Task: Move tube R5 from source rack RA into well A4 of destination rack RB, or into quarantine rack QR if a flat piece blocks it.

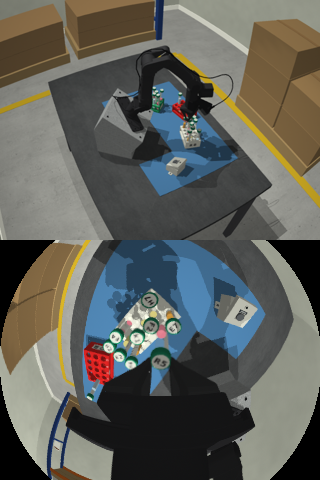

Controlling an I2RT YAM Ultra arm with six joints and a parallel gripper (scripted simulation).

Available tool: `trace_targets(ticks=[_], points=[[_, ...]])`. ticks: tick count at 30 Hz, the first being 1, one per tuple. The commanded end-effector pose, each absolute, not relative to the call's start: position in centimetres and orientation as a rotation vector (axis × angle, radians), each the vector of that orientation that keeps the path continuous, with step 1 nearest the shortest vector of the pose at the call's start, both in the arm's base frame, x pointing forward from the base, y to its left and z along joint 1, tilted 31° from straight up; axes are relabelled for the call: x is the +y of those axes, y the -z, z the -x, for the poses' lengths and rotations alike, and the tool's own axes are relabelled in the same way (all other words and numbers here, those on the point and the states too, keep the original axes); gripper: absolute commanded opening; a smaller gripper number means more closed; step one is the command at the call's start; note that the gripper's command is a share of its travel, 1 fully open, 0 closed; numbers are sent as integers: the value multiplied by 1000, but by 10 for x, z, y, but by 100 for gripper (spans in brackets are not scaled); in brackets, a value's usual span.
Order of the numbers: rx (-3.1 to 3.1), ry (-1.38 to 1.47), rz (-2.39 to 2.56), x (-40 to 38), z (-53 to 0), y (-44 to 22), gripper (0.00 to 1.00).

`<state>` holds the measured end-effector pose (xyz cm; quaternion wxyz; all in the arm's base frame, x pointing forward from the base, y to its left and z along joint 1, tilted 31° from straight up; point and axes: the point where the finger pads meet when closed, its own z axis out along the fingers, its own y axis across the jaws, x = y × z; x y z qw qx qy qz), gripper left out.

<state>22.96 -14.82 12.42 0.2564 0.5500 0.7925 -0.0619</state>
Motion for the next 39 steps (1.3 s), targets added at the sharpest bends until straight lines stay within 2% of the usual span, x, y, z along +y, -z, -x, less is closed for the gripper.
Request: trace_targets(ticks=[1, 39], points=[[2146, 174, -1492, -153, -233, -122, 0], [2157, 176, -1497, -156, -233, -107, 0]])
